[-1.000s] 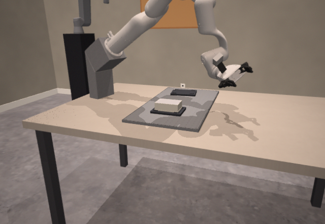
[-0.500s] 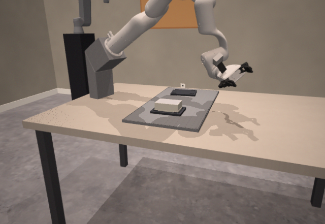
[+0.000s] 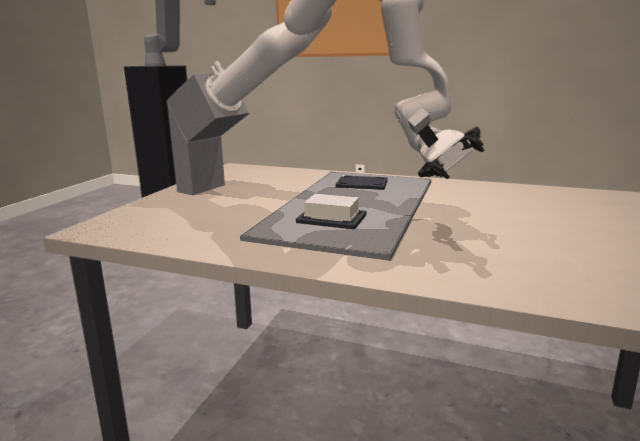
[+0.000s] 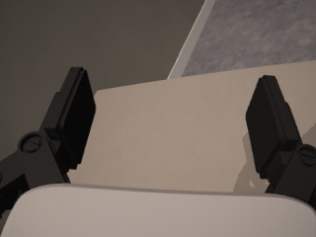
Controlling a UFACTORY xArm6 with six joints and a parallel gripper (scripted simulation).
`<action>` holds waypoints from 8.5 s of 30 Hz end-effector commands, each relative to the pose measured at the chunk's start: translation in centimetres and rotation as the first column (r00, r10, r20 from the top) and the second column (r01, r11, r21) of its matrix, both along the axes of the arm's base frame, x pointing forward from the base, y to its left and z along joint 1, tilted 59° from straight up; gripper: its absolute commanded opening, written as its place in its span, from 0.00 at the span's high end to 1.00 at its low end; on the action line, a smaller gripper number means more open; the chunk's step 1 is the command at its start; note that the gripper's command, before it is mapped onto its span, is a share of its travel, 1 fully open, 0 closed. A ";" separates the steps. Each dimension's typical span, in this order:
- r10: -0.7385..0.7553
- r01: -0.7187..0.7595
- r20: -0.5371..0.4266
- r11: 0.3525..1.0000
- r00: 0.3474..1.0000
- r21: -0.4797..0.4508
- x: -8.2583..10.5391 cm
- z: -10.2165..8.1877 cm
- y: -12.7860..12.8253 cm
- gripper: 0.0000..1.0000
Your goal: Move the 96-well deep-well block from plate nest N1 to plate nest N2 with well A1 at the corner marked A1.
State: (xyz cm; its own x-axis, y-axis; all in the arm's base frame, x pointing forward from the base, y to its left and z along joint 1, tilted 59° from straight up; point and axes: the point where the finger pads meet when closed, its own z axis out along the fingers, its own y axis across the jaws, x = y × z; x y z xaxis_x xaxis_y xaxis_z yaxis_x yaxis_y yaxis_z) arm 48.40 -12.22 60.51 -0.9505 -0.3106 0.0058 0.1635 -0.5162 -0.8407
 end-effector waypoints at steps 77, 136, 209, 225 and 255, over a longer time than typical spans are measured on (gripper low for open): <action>-0.005 -0.015 0.019 0.424 1.000 0.906 -5.0 -26.8 -1.3 0.00; -0.511 -0.380 0.090 -0.499 0.855 0.779 -7.4 -36.3 13.6 0.00; -0.639 -0.979 -0.761 0.200 -0.110 -0.026 -6.7 -31.3 7.0 0.00; -0.380 -0.868 -0.888 0.495 -0.261 0.044 -9.8 -33.2 2.8 0.00; -0.364 -0.859 -0.892 0.509 -0.268 0.050 -8.3 -34.4 2.4 0.00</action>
